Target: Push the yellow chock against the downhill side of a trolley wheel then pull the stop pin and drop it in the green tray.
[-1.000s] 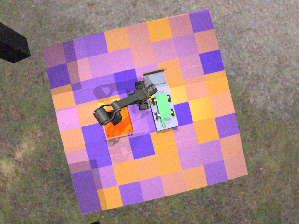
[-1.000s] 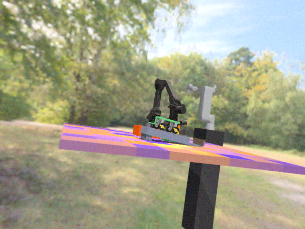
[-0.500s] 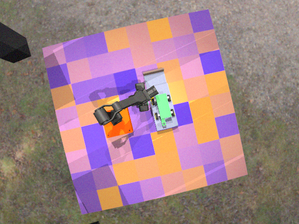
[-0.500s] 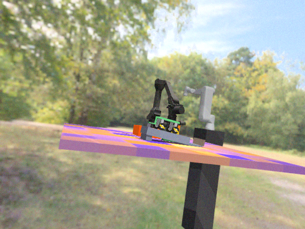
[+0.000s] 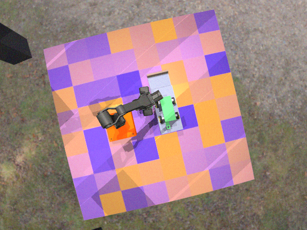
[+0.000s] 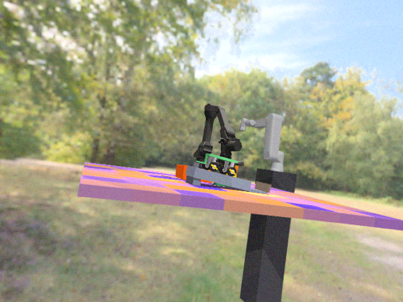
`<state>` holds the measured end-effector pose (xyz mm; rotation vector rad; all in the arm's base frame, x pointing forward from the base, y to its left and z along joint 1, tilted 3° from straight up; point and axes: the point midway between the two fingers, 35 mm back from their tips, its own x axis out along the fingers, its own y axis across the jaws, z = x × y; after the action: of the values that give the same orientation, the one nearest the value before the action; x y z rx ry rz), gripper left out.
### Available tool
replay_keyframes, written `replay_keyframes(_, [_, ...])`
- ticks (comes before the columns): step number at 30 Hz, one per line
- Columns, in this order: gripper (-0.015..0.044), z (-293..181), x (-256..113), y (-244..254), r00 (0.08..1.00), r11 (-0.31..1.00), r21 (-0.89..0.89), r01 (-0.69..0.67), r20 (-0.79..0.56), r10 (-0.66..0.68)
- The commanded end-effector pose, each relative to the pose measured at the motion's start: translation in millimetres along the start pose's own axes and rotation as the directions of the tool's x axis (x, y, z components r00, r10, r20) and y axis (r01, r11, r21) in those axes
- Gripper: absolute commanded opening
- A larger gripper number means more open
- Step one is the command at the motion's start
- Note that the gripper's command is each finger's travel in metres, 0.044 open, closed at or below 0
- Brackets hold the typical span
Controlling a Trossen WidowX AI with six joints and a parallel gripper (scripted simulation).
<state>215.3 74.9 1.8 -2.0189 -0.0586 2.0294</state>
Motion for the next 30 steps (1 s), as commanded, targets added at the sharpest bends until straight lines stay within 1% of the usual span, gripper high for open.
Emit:
replay_keyframes(1, [0.0190,0.2,1.6,2.5,1.000,1.000,-0.006,0.003,0.001,-0.003])
replay_keyframes(29, [0.0190,0.9,11.0,16.8,1.000,1.000,-0.006,0.002,0.001,-0.002])
replay_keyframes(30, [0.0216,0.6,10.1,16.3,1.000,1.000,0.000,-0.001,0.000,0.001])
